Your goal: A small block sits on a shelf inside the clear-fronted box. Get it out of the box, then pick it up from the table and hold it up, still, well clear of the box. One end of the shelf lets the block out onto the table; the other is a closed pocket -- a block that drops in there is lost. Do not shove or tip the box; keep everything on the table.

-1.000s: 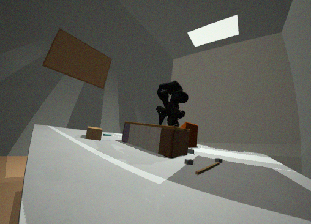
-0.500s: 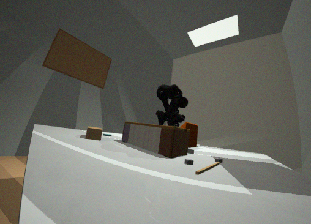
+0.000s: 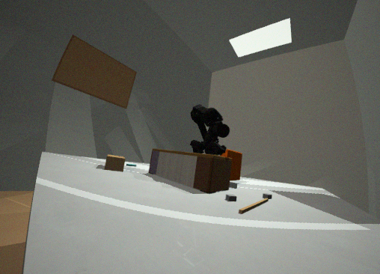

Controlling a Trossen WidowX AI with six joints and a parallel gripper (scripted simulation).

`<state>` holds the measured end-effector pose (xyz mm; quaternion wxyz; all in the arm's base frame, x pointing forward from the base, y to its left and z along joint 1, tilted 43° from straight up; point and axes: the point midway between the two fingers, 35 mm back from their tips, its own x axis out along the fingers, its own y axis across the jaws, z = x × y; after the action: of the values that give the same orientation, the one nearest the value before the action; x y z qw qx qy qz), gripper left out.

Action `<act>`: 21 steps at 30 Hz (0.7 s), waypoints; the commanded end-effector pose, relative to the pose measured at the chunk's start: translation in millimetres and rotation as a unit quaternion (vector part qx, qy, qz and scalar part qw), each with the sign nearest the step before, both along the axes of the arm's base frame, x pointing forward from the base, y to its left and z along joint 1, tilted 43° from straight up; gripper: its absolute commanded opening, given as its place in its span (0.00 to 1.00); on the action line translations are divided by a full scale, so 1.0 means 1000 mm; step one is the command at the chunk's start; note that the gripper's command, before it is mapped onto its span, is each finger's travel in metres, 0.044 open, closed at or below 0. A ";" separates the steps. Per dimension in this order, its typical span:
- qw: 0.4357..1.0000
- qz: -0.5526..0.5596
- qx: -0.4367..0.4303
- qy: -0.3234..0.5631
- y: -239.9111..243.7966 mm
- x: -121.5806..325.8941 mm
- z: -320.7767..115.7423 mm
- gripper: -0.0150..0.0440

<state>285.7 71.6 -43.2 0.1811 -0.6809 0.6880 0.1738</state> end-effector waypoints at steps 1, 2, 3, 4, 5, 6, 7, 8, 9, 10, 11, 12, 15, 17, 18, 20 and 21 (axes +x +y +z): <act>1.000 0.000 0.000 0.000 0.000 0.000 0.000 0.93; 1.000 0.000 0.000 0.000 0.000 0.000 0.000 0.93; 1.000 0.000 0.000 0.000 0.000 0.000 0.001 0.93; 1.000 0.000 0.000 0.000 -0.001 0.000 0.002 0.93; 1.000 0.000 0.000 0.000 -0.003 0.000 0.003 0.93; 1.000 0.000 0.000 0.000 -0.005 0.000 0.005 0.93; 1.000 0.000 0.000 0.000 -0.007 0.000 0.006 0.93; 1.000 0.000 0.000 0.000 -0.008 0.000 0.007 0.93; 1.000 0.000 -0.001 0.000 -0.009 0.000 0.008 0.93; 1.000 0.000 -0.001 0.000 -0.010 0.000 0.009 0.93; 1.000 0.000 -0.001 0.000 -0.012 0.000 0.010 0.93; 1.000 0.000 -0.001 0.000 -0.013 0.000 0.011 0.93; 1.000 0.000 -0.001 0.000 -0.017 0.000 0.014 0.93; 1.000 0.000 -0.001 0.000 -0.019 0.000 0.017 0.93; 1.000 0.000 -0.001 0.000 -0.020 0.000 0.018 0.93; 1.000 0.000 -0.001 0.000 -0.022 0.000 0.020 0.93; 1.000 0.000 -0.001 0.000 -0.023 0.000 0.021 0.93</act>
<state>285.4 54.2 -27.8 0.1798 -0.6805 0.6884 0.1751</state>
